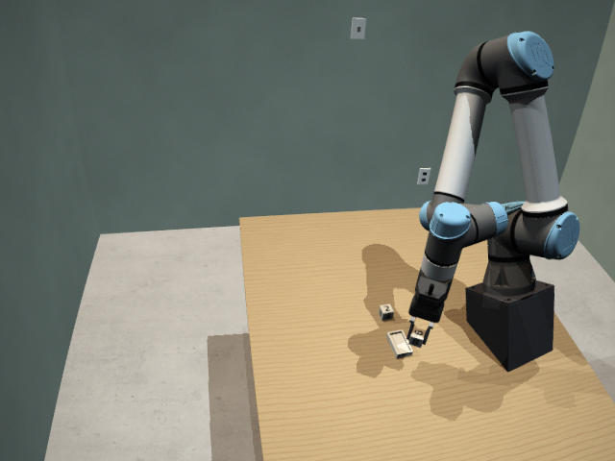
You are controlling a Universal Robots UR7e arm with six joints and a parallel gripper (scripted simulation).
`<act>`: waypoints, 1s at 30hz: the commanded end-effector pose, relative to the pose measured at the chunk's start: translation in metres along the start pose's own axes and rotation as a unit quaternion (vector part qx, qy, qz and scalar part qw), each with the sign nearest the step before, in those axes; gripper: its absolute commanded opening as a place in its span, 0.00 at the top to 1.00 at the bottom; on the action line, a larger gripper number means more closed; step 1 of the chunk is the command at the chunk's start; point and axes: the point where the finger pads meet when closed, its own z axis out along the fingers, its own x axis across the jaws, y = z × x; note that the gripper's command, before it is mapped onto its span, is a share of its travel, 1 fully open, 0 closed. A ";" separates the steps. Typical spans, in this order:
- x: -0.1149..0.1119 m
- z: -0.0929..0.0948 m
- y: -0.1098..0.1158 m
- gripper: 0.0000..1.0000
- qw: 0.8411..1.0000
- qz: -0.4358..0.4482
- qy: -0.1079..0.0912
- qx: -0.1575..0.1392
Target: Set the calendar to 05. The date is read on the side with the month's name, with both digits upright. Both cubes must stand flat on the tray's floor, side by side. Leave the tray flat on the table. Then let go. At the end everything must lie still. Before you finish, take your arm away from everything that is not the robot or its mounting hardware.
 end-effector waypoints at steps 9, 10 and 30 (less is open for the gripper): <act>-0.016 0.002 -0.016 0.40 0.980 -0.198 0.001 0.000; -0.016 0.002 -0.016 0.40 0.980 -0.198 0.001 0.000; -0.027 0.004 -0.024 0.40 0.948 -0.318 0.001 -0.001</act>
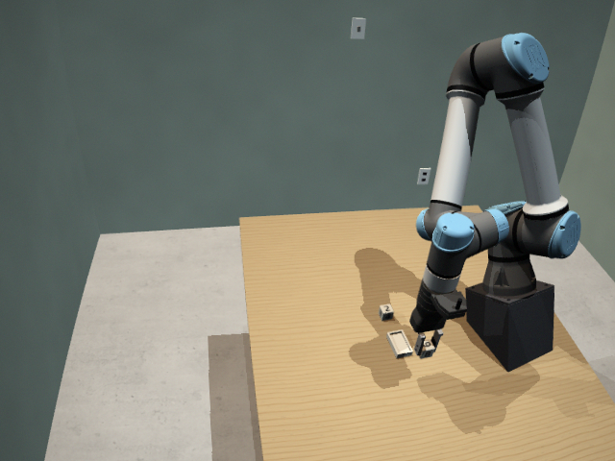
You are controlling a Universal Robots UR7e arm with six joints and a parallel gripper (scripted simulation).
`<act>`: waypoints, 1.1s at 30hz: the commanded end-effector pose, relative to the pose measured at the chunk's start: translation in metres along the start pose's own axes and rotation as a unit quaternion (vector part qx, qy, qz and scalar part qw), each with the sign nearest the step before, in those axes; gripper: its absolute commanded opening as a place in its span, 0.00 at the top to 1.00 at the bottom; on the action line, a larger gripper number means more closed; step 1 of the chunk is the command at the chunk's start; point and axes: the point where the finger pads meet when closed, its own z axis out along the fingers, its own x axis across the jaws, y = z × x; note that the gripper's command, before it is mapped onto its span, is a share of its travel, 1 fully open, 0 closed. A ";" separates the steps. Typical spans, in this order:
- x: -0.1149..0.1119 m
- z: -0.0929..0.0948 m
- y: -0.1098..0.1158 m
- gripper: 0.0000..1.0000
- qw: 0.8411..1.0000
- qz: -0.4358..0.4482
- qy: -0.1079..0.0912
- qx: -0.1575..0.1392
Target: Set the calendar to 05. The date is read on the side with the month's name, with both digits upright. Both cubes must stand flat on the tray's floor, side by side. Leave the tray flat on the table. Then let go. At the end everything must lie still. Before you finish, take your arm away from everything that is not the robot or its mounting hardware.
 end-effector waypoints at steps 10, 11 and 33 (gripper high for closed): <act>0.000 0.000 -0.001 0.40 1.000 -0.008 0.001 0.000; 0.000 0.000 -0.001 0.40 1.000 -0.008 0.001 0.000; 0.000 0.037 -0.001 0.40 1.000 -0.008 0.001 0.000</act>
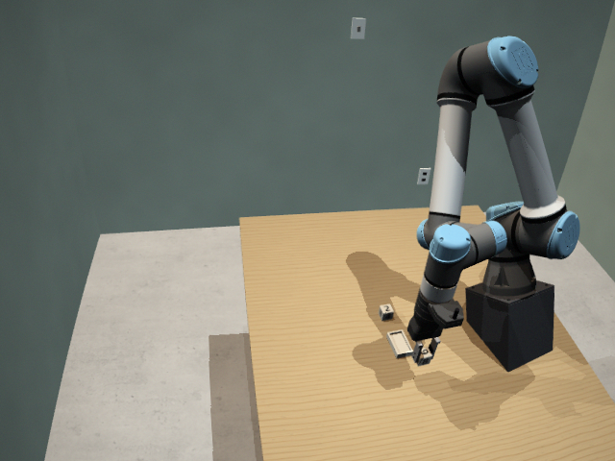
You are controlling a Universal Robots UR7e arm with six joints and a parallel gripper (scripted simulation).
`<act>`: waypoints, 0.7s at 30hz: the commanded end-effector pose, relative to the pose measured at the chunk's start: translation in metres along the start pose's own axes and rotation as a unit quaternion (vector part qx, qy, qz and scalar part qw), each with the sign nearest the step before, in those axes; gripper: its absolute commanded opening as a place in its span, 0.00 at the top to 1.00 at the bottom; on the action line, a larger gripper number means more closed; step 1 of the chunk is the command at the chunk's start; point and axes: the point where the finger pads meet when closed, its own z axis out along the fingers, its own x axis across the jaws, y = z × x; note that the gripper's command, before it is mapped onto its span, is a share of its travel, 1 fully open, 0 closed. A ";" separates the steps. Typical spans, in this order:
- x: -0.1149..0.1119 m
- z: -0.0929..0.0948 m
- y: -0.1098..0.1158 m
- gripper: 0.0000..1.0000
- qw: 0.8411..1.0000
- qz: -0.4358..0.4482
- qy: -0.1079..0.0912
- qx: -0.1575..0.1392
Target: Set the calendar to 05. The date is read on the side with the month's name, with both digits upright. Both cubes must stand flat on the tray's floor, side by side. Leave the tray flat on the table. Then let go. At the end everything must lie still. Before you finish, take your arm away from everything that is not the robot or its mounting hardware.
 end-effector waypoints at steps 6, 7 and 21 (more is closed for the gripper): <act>0.001 0.035 0.000 0.40 1.000 0.000 0.001 0.000; 0.001 0.038 0.000 0.40 1.000 0.000 0.001 0.000; 0.001 0.067 0.000 0.40 1.000 0.000 0.001 0.000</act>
